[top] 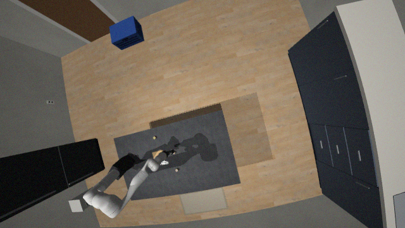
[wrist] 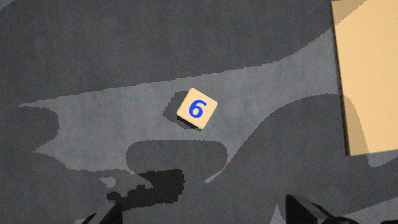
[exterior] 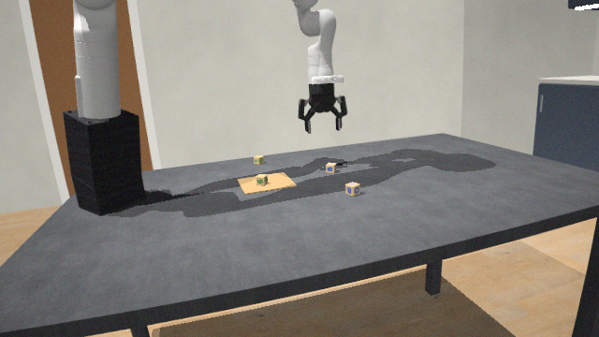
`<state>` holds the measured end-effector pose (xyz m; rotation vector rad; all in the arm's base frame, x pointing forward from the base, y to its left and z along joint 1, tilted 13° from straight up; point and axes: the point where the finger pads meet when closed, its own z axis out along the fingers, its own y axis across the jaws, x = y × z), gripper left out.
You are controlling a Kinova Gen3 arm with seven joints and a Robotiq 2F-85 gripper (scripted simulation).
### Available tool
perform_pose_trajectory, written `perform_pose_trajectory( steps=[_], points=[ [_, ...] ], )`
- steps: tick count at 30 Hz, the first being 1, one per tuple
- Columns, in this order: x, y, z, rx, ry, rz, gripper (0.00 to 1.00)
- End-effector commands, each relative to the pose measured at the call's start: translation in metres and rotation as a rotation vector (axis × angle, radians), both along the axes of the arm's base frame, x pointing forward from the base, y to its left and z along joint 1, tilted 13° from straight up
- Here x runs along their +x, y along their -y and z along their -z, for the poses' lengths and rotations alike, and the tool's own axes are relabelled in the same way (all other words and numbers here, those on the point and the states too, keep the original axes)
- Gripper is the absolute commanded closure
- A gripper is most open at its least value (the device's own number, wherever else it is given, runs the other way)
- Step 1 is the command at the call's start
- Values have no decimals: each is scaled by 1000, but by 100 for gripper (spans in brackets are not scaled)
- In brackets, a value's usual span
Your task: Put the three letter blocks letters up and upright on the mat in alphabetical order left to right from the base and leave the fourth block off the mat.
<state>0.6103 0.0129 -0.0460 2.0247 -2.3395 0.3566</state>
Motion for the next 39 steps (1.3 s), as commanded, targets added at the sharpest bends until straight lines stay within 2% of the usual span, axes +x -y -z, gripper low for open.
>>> perform_pose_trajectory(
  steps=[1, 18, 25, 29, 32, 39],
  points=[
    [1, 0, -1, 0, 2, 0, 0],
    [1, 0, -1, 0, 2, -1, 0],
    [-7, 0, 3, -11, 9, -7, 0],
    [-24, 0, 11, -30, 21, -20, 0],
    [-45, 1, 17, -45, 31, -32, 0],
    [-116, 8, 27, -48, 36, -45, 0]
  ],
)
